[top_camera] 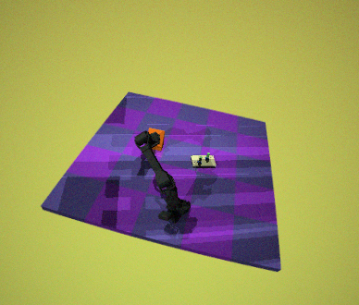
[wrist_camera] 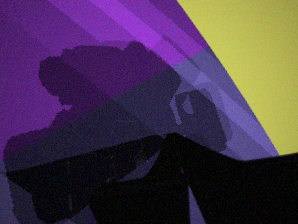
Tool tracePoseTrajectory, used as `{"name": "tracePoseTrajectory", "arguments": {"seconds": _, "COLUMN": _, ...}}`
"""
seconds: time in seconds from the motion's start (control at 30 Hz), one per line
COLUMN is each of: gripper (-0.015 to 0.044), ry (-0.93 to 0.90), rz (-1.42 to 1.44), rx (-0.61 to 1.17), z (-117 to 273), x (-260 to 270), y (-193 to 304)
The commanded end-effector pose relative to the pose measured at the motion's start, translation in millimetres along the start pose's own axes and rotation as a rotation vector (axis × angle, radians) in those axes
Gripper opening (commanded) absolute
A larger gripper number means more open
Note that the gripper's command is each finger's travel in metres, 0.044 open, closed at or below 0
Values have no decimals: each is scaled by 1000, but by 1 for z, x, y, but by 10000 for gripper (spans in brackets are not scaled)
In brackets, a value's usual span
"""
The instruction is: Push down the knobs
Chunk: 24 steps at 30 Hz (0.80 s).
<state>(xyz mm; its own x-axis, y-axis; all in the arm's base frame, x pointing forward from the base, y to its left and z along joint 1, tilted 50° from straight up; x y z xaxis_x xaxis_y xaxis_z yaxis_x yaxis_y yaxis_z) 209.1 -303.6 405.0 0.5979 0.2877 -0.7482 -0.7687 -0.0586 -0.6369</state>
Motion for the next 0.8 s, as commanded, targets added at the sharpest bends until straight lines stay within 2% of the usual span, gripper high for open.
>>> {"name": "tracePoseTrajectory", "arguments": {"seconds": 0.0, "gripper": 0, "ry": -85, "rz": 18, "rx": 5, "z": 4, "x": 30, "y": -8}}
{"name": "tracePoseTrajectory", "arguments": {"seconds": 0.37, "gripper": 0, "ry": -342, "rz": 90, "rx": 89, "z": 30, "x": 133, "y": -23}}
{"name": "tracePoseTrajectory", "arguments": {"seconds": 0.77, "gripper": 0, "ry": -578, "rz": 312, "rx": 182, "z": 86, "x": 229, "y": -22}}
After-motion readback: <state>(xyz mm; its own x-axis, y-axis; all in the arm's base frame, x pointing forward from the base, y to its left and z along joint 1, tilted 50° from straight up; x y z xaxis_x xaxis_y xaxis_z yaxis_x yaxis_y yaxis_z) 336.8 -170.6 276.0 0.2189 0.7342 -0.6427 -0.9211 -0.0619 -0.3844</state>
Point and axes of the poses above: the point midway between the two fingers, 35 mm back from their tips, its own z axis back along the fingers, its own x axis across the jaws, y = z × x, the point moved 8 cm from there along z, back along the fingers, and after that the axes turned 9 degrees about -z, right-handed, at the moved point
